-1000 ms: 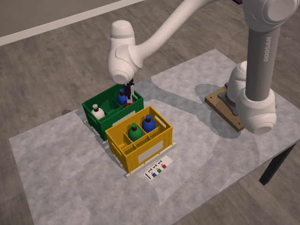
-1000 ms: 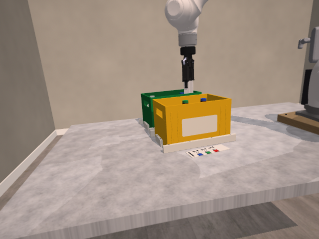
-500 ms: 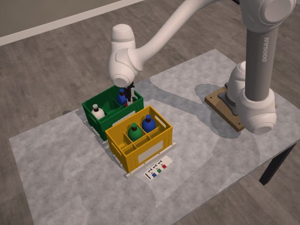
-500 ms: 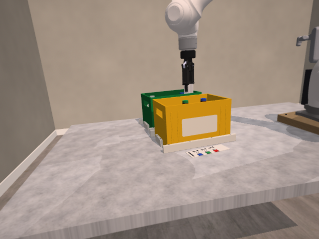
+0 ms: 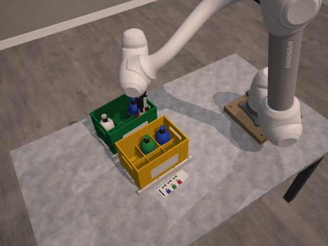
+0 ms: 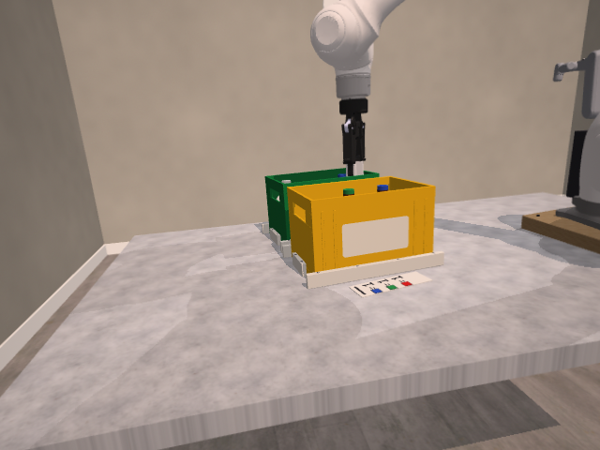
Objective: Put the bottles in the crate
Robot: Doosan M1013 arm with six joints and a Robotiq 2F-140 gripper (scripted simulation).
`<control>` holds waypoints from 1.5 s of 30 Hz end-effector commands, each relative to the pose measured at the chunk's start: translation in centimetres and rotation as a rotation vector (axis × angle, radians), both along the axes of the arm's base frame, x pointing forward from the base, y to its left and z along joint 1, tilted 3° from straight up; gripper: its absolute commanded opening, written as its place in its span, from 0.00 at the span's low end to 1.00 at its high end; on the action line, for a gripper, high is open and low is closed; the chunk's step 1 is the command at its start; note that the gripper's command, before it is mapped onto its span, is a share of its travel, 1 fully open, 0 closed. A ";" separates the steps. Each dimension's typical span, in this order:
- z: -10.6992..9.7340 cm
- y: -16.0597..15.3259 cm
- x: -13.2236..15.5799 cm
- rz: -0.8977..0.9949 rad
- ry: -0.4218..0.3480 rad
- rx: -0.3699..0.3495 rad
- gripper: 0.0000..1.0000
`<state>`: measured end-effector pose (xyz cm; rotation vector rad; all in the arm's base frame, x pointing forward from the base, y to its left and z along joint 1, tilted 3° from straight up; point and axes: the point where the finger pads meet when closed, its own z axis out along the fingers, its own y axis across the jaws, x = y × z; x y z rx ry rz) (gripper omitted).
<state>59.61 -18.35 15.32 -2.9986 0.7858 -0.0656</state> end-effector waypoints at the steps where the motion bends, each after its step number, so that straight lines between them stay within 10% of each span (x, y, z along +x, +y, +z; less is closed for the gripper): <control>1: 0.0 0.0 0.0 0.000 0.000 0.000 0.38; 2: 0.0 0.0 0.0 0.000 0.000 0.000 0.38; 3: 0.2 0.0 0.0 0.000 0.000 0.000 0.00; 45: 0.2 0.0 0.0 0.000 0.000 0.000 0.00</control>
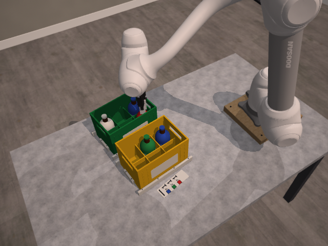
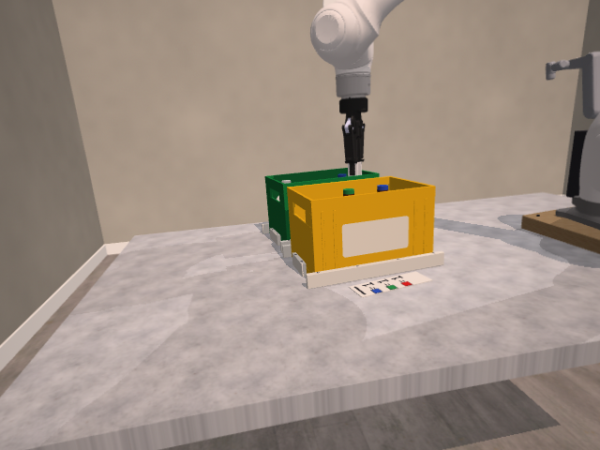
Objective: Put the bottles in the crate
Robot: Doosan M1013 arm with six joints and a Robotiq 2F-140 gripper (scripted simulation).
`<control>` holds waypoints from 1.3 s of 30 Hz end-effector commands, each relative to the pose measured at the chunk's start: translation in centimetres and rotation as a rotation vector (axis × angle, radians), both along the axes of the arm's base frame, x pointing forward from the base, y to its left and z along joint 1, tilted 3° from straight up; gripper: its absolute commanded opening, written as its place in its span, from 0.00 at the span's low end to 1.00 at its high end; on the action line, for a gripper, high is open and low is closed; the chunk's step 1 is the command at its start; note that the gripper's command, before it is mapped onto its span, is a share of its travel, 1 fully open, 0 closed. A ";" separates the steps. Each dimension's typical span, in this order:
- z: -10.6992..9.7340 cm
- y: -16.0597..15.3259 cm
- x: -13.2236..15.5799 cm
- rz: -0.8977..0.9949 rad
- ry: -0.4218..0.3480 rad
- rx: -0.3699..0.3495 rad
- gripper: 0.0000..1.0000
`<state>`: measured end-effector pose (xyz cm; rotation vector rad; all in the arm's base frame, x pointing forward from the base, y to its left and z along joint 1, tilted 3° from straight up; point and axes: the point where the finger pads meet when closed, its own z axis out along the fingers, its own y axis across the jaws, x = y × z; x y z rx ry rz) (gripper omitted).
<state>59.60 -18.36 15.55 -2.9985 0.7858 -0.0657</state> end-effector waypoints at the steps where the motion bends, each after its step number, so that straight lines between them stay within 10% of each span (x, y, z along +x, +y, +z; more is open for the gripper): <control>1: 0.0 0.0 0.0 0.000 0.000 0.000 0.00; 39: 5.7 -0.2 -0.3 0.000 0.000 0.000 0.00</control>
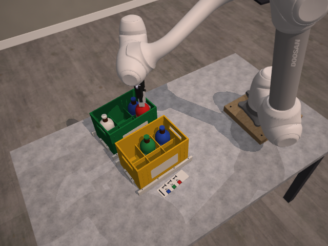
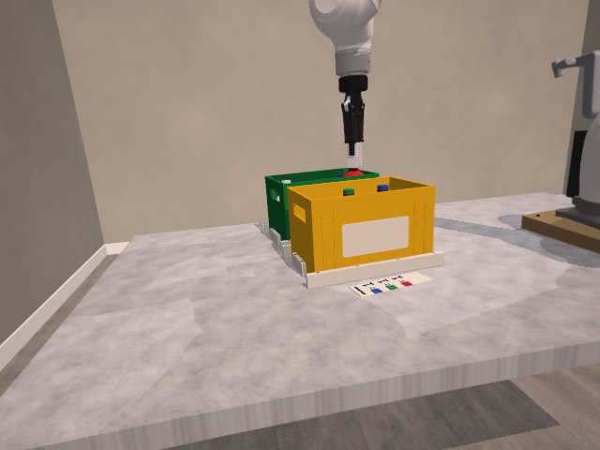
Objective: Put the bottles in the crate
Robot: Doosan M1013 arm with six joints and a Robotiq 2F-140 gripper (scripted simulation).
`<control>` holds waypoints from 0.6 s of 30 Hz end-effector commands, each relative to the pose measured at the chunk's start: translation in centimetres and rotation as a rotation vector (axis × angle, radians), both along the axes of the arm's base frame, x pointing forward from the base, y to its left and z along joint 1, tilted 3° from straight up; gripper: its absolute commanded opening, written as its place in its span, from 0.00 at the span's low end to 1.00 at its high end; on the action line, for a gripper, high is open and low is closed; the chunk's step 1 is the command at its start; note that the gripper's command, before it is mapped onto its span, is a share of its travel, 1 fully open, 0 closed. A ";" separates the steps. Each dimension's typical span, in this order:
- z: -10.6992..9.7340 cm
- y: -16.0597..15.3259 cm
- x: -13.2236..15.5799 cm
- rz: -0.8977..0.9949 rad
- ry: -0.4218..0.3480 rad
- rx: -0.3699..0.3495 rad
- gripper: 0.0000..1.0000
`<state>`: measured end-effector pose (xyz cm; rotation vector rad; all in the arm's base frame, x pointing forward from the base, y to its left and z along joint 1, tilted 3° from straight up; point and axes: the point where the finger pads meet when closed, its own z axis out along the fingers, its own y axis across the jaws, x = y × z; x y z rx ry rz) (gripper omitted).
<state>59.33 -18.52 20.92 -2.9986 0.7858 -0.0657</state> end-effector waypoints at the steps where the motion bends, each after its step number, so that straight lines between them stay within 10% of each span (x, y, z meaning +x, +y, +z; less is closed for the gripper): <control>1: 0.5 0.0 0.0 0.000 0.000 0.000 0.00; 18: 3.0 -0.1 -0.2 0.000 0.000 0.000 0.00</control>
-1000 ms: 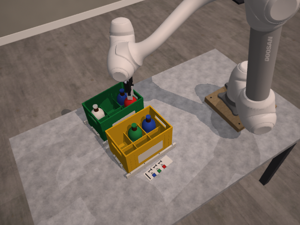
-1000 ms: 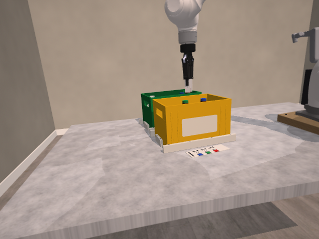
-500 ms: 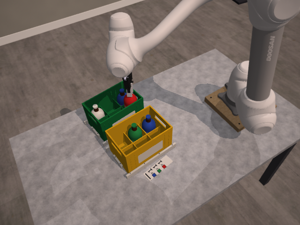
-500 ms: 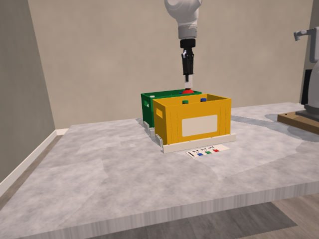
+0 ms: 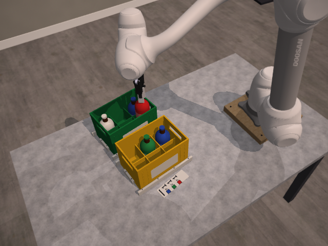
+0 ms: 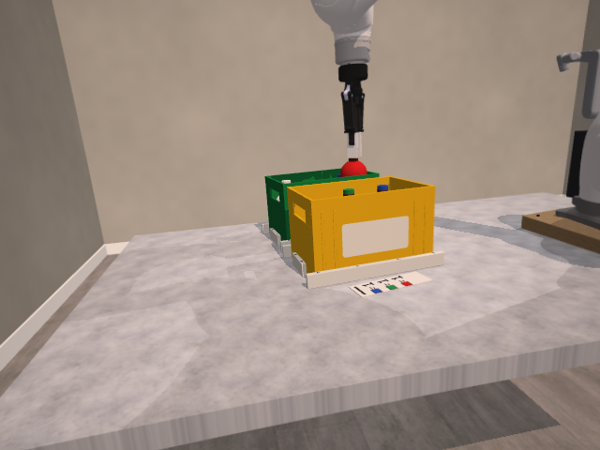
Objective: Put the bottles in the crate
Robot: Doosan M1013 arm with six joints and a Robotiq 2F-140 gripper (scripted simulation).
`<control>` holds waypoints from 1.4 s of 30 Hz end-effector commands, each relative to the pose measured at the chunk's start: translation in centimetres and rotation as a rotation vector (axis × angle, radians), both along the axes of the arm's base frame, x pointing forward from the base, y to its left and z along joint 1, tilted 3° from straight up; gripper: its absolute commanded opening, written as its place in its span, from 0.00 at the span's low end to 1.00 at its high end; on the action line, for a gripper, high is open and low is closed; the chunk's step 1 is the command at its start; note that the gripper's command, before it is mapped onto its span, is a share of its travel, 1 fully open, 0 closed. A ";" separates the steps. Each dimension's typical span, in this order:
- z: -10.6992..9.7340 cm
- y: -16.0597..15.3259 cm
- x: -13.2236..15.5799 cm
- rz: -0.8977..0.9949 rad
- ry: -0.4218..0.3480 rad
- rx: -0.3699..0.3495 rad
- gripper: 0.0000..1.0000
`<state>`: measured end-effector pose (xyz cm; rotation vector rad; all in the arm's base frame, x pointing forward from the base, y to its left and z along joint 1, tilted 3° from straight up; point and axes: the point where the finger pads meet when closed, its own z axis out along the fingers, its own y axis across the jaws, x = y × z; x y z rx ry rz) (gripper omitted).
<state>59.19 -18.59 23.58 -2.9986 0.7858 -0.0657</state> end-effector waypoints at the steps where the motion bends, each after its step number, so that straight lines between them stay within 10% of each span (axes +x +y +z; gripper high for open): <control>1: 0.5 0.0 0.0 0.000 0.000 0.000 0.00; 42: 6.3 -0.2 -0.3 0.000 0.000 0.000 0.00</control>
